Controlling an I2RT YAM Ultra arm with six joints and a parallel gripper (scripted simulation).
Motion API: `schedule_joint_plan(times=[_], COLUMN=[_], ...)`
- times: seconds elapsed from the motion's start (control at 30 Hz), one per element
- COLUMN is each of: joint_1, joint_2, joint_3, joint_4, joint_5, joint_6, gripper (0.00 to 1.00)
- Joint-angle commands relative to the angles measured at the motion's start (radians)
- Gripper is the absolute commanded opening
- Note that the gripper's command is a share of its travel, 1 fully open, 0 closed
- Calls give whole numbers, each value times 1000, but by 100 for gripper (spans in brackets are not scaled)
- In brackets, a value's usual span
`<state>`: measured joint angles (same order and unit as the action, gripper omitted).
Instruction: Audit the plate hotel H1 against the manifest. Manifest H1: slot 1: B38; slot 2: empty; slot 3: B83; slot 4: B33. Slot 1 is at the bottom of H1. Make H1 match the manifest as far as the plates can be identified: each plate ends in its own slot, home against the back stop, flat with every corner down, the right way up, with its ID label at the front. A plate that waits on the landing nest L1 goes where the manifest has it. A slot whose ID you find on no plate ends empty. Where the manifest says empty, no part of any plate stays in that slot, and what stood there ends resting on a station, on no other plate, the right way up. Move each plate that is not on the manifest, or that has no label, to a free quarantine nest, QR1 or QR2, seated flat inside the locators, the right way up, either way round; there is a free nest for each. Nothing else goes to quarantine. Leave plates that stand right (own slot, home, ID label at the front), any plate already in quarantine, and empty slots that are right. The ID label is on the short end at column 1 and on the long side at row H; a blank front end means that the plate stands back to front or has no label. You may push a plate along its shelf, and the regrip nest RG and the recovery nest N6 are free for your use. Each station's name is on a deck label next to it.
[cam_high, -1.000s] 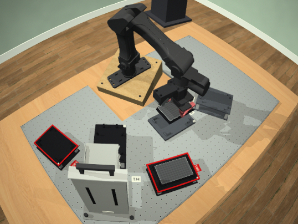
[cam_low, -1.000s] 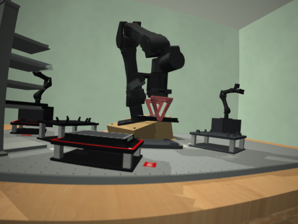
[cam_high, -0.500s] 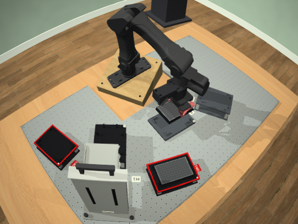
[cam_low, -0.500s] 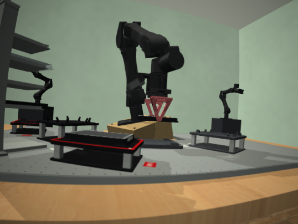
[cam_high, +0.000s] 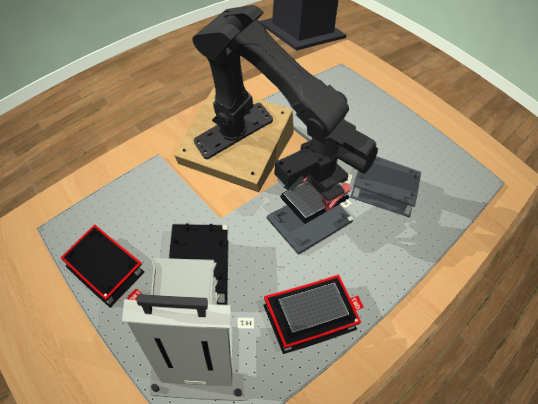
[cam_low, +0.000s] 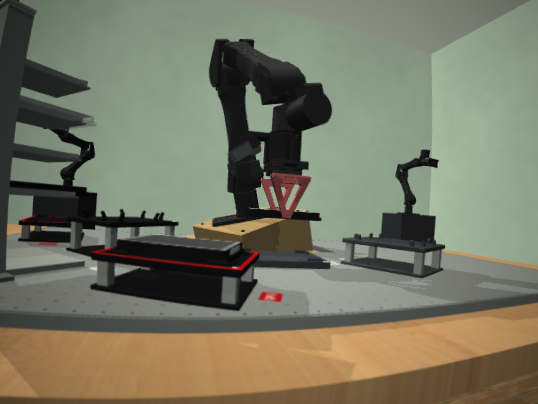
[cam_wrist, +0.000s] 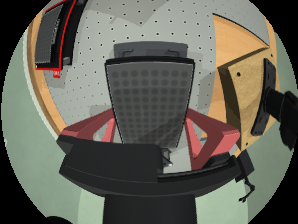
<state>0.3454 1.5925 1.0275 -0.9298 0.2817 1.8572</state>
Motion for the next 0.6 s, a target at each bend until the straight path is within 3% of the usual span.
schedule_joint_plan(times=[0.0,0.57], joint_1=[1,-2], joint_2=[-6,-5], joint_3=[3,-6], joint_4=[0,12], joint_5=[1,0], joint_6=[-1,-4], gripper=[86,86])
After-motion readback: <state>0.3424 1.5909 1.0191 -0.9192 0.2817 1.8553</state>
